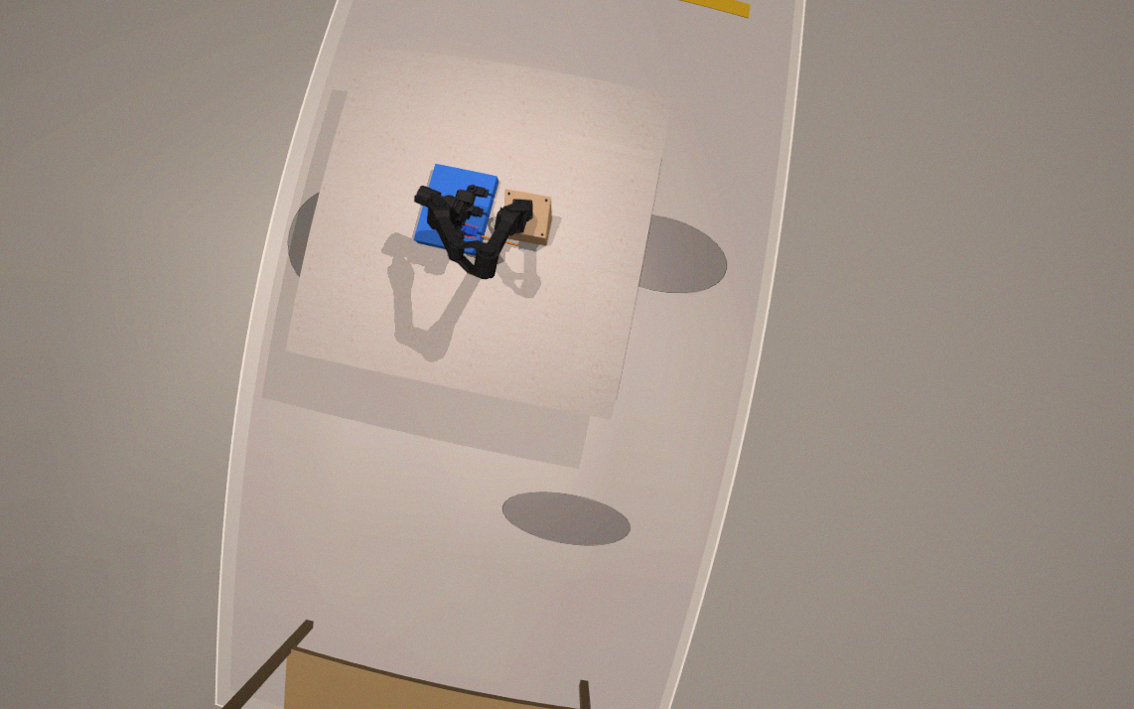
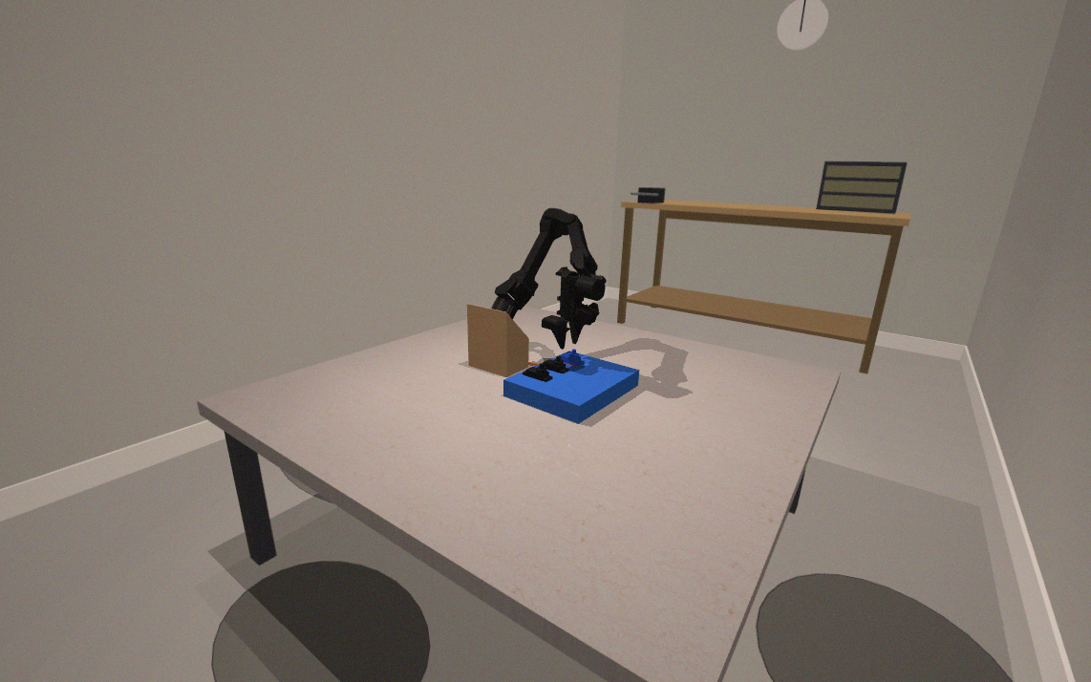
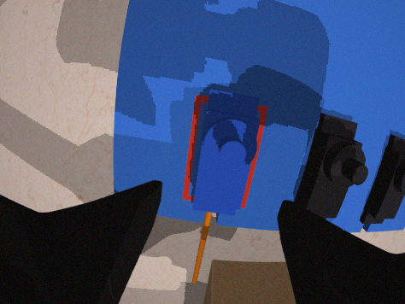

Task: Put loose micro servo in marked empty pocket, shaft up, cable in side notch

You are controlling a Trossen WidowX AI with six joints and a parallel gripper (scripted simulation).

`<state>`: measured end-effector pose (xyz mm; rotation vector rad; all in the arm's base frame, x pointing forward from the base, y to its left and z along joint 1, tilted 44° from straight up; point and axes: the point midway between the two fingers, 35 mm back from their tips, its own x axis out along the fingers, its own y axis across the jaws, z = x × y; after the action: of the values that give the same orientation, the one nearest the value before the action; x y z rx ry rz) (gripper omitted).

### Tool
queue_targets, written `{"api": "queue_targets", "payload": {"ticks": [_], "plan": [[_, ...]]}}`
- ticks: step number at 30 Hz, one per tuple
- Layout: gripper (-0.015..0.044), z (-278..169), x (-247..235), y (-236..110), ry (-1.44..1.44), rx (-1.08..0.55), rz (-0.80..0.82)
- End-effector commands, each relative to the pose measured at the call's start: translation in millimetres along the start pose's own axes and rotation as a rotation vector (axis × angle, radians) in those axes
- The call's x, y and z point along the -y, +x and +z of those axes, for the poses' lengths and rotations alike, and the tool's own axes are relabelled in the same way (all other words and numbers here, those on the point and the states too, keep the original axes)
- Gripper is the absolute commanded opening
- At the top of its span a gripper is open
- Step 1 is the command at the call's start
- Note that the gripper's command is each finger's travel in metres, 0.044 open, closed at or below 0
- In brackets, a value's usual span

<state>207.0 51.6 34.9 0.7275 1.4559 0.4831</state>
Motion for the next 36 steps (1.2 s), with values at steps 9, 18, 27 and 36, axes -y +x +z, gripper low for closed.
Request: {"api": "queue_targets", "payload": {"ticks": [9,18,27,36], "plan": [[0.0440,95.5,-2.4,-59.5,-0.018,0.013,-0.010],[0.0440,94.7,-3.7,-95.0,-0.019,0.020,-0.007],[0.0440,91.7,-4.8,-106.2,-0.019,0.022,-0.006],[0.0440,91.7,-4.8,-106.2,-0.019,0.022,-0.006]]}}
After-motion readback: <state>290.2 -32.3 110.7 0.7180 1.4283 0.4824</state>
